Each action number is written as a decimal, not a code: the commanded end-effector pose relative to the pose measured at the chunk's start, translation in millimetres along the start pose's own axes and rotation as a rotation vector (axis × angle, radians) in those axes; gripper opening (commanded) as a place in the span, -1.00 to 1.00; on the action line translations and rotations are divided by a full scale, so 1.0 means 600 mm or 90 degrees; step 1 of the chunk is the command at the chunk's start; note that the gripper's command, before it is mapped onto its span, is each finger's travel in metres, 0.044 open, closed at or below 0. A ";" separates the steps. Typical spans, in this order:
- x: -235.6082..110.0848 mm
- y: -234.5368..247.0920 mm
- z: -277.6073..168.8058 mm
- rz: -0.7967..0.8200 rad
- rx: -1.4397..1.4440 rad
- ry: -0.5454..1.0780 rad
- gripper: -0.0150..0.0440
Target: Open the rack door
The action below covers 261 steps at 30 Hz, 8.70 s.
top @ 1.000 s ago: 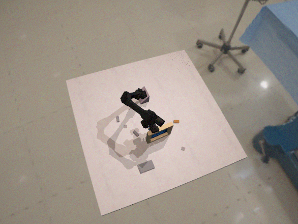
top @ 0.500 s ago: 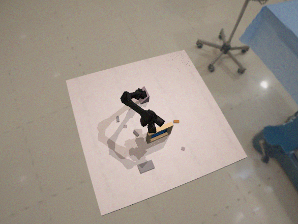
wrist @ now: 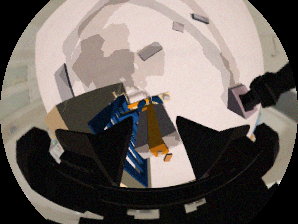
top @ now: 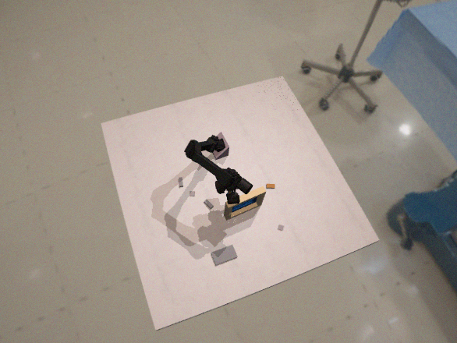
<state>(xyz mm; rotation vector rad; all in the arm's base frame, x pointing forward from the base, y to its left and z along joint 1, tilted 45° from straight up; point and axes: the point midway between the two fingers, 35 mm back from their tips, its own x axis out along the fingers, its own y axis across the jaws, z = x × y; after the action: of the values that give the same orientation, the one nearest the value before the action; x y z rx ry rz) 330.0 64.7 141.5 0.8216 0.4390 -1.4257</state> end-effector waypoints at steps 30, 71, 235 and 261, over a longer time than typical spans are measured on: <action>0.001 0.002 0.000 0.003 -0.953 -0.002 0.48; 0.001 0.002 0.000 0.000 -2.246 -0.005 0.48; 0.000 -0.227 -0.222 0.004 -1.159 0.004 -0.44; 0.000 -0.229 -0.243 0.005 -1.102 0.005 0.09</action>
<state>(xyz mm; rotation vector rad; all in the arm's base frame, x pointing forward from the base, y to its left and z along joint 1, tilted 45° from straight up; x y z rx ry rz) 226.1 177.7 13.2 -0.5978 1.3488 -0.5655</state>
